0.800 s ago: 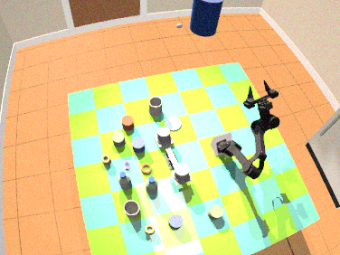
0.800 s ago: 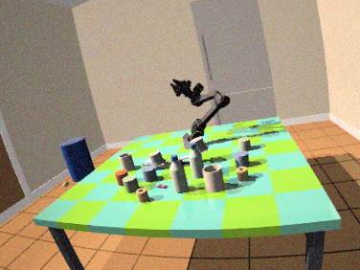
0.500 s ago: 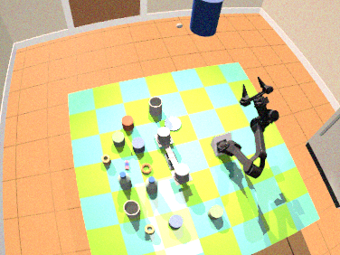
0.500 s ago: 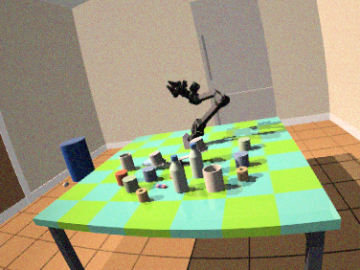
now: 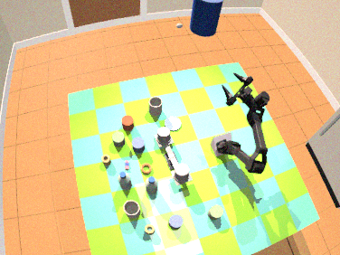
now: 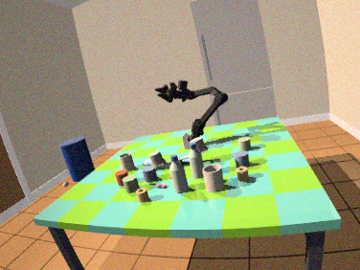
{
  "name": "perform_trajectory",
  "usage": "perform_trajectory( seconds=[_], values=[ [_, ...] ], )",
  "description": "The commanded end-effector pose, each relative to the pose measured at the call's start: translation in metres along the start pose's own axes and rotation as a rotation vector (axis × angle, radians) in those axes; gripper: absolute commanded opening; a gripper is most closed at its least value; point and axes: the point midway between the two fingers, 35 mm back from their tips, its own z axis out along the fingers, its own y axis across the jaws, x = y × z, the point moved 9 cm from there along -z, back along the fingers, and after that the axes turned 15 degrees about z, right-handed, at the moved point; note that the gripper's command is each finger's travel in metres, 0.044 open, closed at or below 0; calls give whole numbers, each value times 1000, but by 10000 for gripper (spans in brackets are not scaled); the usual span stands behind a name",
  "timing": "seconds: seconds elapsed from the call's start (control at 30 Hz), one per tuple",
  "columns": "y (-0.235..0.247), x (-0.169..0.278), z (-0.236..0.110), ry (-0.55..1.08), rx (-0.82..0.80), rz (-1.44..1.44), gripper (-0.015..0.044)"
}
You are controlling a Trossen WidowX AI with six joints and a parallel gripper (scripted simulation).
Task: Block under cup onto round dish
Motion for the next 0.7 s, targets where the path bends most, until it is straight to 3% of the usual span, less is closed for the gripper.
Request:
perform_trajectory(
  seconds=[0.0,0.67],
  values=[
    [12,5,18,99,-75,13,440],
    [103,38,61,601,-507,63,440]
  ],
)
